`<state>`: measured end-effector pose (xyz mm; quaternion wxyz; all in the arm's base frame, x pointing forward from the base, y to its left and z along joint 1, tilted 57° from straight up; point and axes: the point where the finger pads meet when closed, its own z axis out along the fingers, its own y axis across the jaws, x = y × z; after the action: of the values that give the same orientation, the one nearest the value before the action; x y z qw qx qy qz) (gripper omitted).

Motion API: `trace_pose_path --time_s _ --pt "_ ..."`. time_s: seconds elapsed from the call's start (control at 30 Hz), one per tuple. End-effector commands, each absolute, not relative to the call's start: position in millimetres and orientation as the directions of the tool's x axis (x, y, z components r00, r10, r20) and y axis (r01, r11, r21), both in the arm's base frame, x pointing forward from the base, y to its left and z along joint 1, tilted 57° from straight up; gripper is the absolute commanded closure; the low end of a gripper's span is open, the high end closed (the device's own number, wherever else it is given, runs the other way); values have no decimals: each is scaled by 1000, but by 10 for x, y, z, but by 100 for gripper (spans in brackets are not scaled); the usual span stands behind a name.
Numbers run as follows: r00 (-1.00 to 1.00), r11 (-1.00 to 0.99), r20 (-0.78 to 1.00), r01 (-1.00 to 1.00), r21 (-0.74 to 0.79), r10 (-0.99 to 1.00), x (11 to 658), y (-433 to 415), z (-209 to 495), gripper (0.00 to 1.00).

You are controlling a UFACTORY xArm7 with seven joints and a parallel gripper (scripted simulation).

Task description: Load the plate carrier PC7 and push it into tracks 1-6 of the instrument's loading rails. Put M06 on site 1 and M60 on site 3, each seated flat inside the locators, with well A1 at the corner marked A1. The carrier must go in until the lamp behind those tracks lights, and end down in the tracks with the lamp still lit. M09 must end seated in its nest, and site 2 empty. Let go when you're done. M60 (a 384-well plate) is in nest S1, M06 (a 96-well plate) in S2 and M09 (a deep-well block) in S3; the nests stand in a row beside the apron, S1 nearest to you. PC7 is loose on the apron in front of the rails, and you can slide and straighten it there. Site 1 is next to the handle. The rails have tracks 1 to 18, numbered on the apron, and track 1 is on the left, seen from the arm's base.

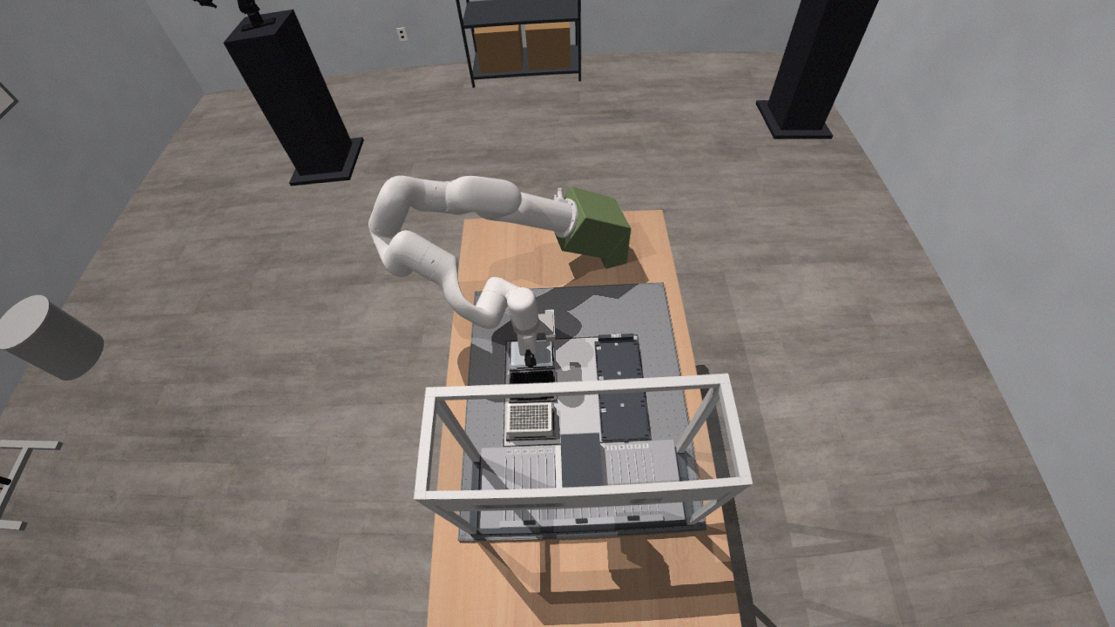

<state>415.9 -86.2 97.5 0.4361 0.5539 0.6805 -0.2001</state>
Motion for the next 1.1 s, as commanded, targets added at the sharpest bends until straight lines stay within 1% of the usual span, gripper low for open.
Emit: trace_pose_path --time_s 0.0,1.0,1.03,1.07 --pt "-7 310 -815 927 213 580 4176 -861 968 0" --pt "-7 310 -815 927 213 580 4203 -916 929 0" --pt "-7 310 -815 927 213 580 4201 -912 932 100" --pt "-7 310 -815 927 213 580 4201 -912 932 100"
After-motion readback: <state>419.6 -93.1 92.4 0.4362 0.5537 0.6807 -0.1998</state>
